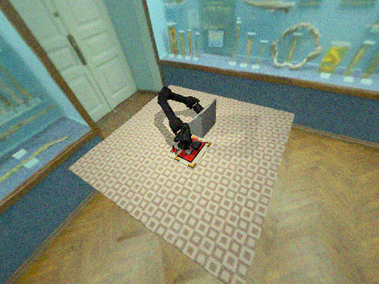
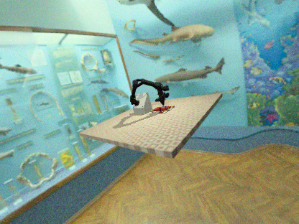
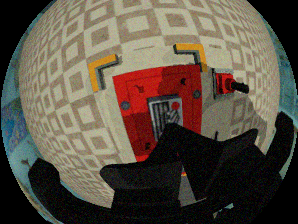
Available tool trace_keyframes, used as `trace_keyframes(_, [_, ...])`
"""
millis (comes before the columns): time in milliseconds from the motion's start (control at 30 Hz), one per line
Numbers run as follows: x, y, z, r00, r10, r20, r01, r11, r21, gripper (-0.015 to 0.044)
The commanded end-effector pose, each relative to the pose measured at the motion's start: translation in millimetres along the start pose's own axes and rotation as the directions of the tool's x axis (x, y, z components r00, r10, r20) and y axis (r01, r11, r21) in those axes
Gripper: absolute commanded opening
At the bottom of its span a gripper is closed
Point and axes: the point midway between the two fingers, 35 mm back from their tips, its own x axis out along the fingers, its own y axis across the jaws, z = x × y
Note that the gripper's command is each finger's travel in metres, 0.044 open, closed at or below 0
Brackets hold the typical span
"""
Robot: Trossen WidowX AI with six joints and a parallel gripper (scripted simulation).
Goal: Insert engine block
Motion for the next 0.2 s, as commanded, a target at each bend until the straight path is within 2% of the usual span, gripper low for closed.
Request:
trace_keyframes(0, [-0.2,-0.1,0.1,1.000,0.005,-0.003,-0.005,1.000,0.008,0.0000])
trace_keyframes(167, [-0.2,-0.1,0.1,1.000,0.005,-0.003,-0.005,1.000,0.008,0.0131])
